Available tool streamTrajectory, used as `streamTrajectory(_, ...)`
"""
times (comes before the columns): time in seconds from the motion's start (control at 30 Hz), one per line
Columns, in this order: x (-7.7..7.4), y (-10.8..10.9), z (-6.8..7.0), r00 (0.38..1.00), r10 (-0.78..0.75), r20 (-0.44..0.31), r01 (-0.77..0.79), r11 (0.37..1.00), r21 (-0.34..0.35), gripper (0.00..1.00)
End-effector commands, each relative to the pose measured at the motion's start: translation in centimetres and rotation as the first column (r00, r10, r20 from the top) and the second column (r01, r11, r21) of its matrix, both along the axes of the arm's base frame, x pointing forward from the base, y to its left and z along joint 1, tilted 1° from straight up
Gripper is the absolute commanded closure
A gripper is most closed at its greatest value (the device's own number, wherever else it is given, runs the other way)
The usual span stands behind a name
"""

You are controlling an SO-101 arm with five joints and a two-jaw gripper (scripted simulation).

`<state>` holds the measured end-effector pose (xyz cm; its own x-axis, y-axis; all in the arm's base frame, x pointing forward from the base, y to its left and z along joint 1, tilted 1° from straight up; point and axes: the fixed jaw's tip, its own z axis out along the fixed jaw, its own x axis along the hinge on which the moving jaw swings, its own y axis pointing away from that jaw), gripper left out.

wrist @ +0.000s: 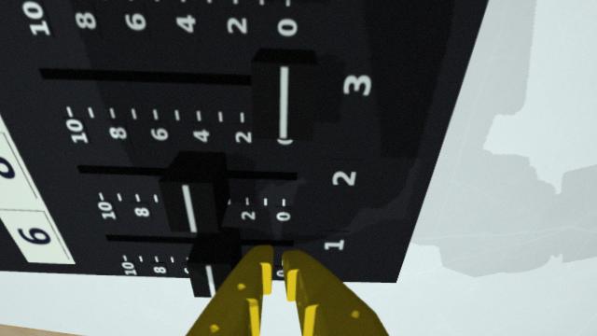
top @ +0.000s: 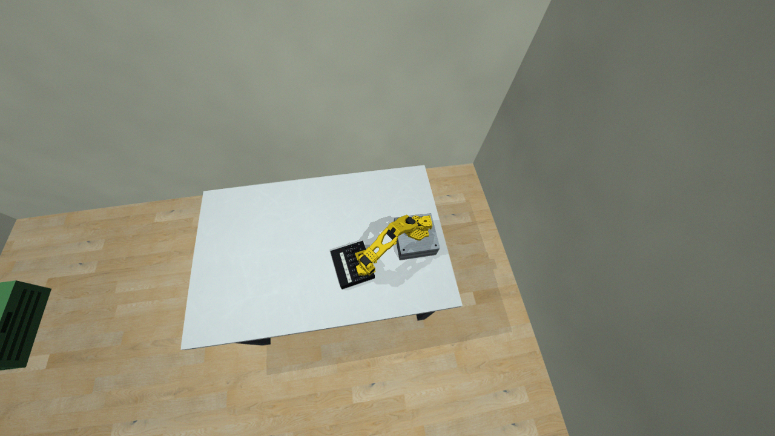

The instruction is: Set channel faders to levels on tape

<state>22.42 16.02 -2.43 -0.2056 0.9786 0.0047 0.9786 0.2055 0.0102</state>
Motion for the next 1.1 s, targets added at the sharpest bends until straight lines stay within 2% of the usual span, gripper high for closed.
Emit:
streamTrajectory(0.0,0.23,-0.34,-0.24,1.0,-0.008,-0.008,0.007,1.0,-0.006,1.0)
streamTrajectory(1.07,0.75,-0.25,-0.24,1.0,-0.008,-0.008,0.007,1.0,-0.006,1.0)
